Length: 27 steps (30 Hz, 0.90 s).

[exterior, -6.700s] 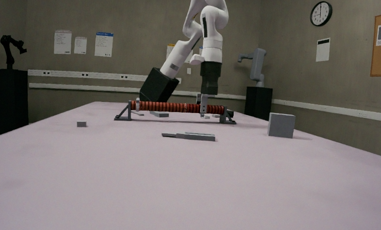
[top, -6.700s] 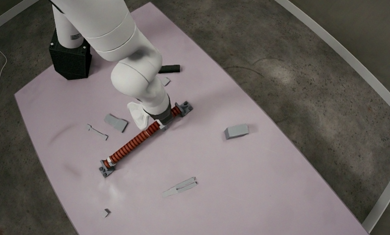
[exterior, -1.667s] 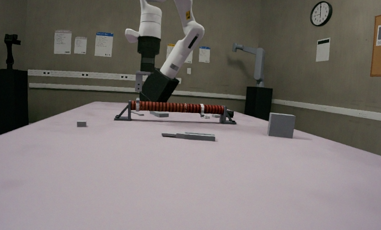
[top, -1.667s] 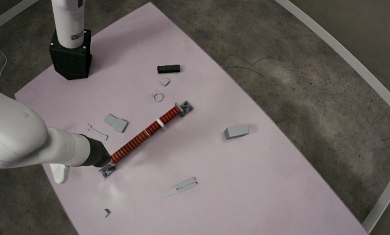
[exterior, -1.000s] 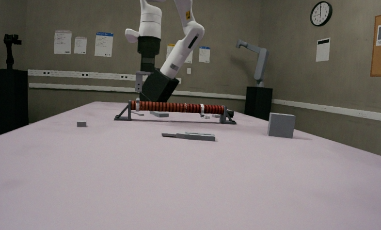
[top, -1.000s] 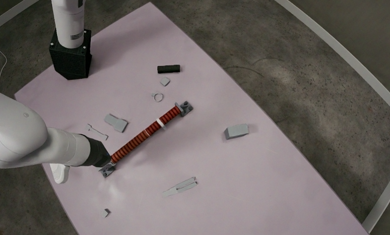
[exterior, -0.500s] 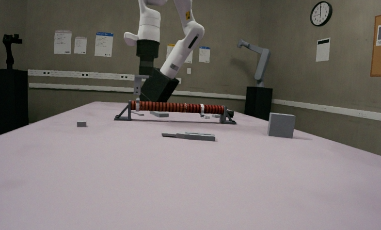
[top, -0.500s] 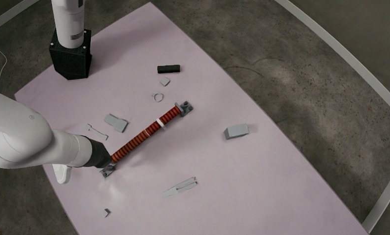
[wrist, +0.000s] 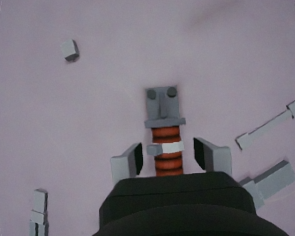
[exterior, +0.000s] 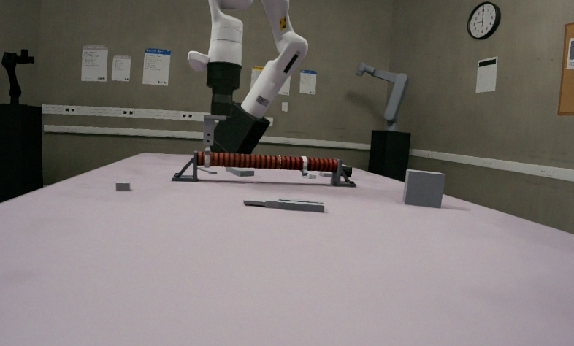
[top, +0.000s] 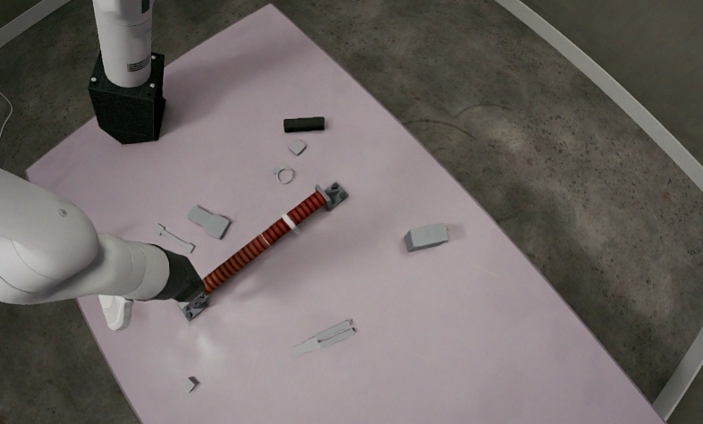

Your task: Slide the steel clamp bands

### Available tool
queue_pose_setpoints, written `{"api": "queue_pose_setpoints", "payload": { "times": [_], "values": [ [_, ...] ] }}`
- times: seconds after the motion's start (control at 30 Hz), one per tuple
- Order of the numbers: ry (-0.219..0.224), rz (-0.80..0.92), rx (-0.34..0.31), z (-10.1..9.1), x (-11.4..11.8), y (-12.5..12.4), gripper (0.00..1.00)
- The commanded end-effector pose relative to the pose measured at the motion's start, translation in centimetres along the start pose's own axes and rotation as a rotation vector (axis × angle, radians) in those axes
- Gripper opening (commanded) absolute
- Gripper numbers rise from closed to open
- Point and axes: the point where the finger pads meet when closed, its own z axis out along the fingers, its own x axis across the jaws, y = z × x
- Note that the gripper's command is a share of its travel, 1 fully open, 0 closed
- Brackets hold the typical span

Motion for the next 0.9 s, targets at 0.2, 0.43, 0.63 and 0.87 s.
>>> {"api": "queue_pose_setpoints", "payload": {
  "times": [0.2,0.43,0.63,0.87],
  "values": [
    [-0.001,0.000,0.001,1.4,0.0,0.0,1.00],
    [-0.001,0.000,0.001,4.2,0.0,0.0,1.00],
    [-0.001,0.000,0.001,4.4,0.0,0.0,1.00],
    [-0.001,0.000,0.001,4.4,0.0,0.0,1.00]
  ]
}}
